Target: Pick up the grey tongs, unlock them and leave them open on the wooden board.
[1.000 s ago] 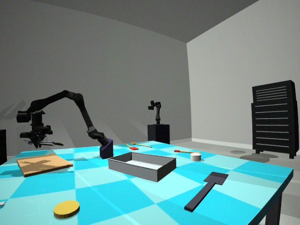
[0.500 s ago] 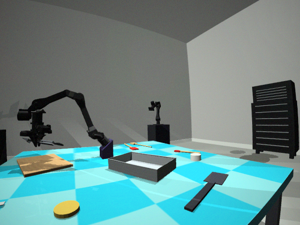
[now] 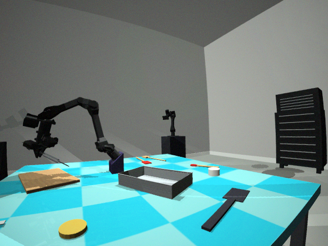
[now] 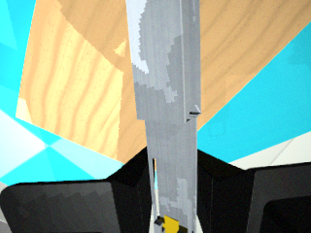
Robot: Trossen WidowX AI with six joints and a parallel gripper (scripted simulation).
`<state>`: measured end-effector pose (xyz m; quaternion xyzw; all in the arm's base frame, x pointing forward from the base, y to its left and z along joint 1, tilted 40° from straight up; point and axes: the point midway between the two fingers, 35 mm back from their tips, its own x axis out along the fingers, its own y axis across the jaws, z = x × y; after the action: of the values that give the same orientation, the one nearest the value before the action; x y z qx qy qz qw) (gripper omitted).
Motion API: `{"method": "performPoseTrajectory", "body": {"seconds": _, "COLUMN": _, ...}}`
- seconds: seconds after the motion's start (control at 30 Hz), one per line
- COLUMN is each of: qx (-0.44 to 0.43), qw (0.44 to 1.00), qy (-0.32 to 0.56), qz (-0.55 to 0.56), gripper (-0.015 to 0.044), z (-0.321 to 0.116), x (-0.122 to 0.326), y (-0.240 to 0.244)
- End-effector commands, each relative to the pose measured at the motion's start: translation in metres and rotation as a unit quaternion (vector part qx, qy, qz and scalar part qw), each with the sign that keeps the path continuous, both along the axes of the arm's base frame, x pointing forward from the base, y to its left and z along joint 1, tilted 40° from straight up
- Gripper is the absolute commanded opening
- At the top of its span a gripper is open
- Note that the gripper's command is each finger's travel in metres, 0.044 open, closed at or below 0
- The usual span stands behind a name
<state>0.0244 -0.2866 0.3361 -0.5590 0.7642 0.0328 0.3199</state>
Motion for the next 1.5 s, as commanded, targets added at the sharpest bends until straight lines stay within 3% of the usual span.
{"method": "performPoseTrajectory", "body": {"seconds": 0.0, "qx": -0.044, "qw": 0.999, "qy": 0.022, "qz": -0.015, "gripper": -0.0150, "z": 0.007, "x": 0.001, "y": 0.007}}
{"method": "performPoseTrajectory", "body": {"seconds": 0.7, "qx": -0.222, "qw": 0.967, "qy": 0.047, "qz": -0.117, "gripper": -0.0150, "z": 0.024, "x": 0.000, "y": 0.054}}
{"method": "performPoseTrajectory", "body": {"seconds": 1.47, "qx": -0.226, "qw": 0.965, "qy": 0.046, "qz": -0.121, "gripper": -0.0150, "z": 0.024, "x": 0.000, "y": 0.056}}
